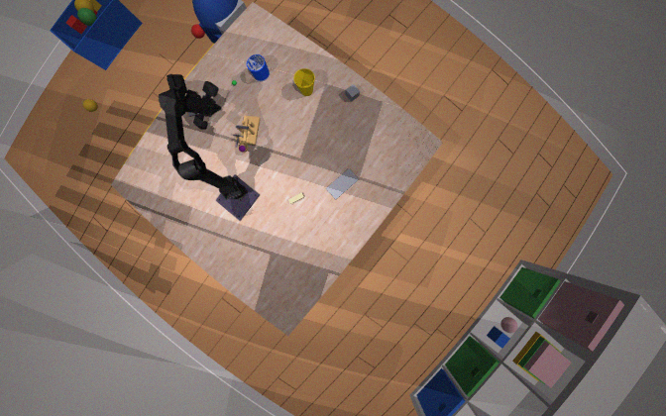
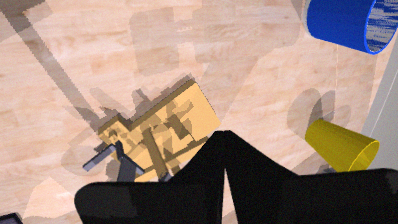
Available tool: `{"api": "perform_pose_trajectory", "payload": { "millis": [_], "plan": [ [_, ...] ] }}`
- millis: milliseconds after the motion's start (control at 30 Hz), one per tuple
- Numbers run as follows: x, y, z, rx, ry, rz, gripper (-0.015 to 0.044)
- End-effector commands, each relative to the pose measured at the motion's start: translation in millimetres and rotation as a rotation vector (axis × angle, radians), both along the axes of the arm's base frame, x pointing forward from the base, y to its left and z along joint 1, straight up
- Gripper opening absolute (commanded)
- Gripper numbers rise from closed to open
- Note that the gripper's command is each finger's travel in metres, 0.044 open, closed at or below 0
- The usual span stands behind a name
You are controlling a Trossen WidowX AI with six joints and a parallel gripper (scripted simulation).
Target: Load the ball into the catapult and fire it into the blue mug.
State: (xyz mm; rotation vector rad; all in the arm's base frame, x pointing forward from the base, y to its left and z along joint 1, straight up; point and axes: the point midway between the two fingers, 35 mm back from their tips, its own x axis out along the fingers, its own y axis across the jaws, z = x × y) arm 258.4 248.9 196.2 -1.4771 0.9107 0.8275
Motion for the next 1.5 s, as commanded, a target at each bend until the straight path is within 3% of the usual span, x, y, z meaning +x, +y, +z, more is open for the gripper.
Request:
{"api": "perform_pose_trajectory", "payload": {
  "millis": [0, 933, 1467],
  "plan": [
    [-19.8, -10.6, -7.0, -0.105, 0.006, 0.099, 0.0000],
    [-107.6, -92.1, -45.6, -0.787, 0.031, 0.744, 0.0000],
    [-108.0, -91.6, -58.1, -0.803, 0.031, 0.759, 0.0000]
  ]
}}
